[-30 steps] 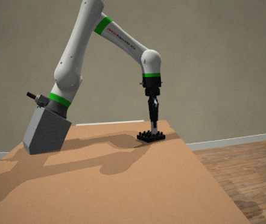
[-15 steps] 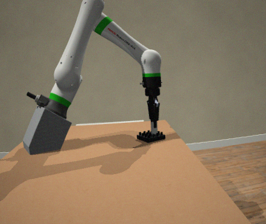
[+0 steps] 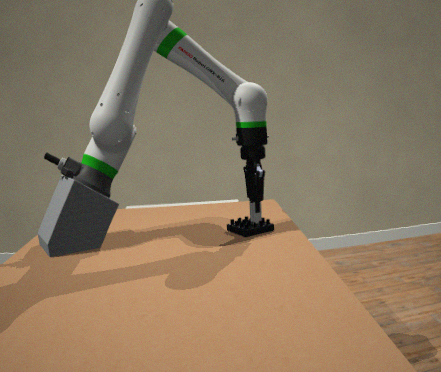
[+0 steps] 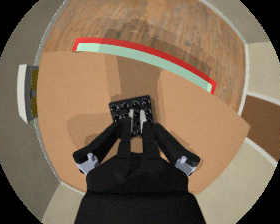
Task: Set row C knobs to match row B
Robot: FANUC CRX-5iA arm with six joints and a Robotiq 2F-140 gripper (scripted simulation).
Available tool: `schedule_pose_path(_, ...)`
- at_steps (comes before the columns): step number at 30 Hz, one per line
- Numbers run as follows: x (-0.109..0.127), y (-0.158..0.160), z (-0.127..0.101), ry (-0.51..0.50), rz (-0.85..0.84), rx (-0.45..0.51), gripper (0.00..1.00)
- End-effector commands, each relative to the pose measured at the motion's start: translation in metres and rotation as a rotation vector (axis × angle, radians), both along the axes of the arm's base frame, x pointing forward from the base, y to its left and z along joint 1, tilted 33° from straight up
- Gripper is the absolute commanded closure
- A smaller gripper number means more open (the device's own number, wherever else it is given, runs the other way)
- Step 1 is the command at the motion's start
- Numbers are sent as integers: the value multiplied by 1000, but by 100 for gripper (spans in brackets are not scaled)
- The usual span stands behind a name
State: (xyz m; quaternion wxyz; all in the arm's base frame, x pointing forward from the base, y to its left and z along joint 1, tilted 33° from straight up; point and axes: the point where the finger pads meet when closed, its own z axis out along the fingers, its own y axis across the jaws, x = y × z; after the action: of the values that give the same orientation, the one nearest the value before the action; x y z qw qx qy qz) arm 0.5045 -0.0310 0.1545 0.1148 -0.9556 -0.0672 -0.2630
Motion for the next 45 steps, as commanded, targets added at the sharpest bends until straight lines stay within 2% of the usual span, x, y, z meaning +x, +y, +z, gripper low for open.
schedule_pose_path(1, 0, 0, 0, 0, 0, 0, 88)
schedule_pose_path(26, -2, -1, 3, 0, 0, 0, 88)
schedule_pose_path(38, -16, -9, 28, 0, 0, 0, 88)
schedule_pose_path(45, -18, -10, 32, 0, 0, 0, 88)
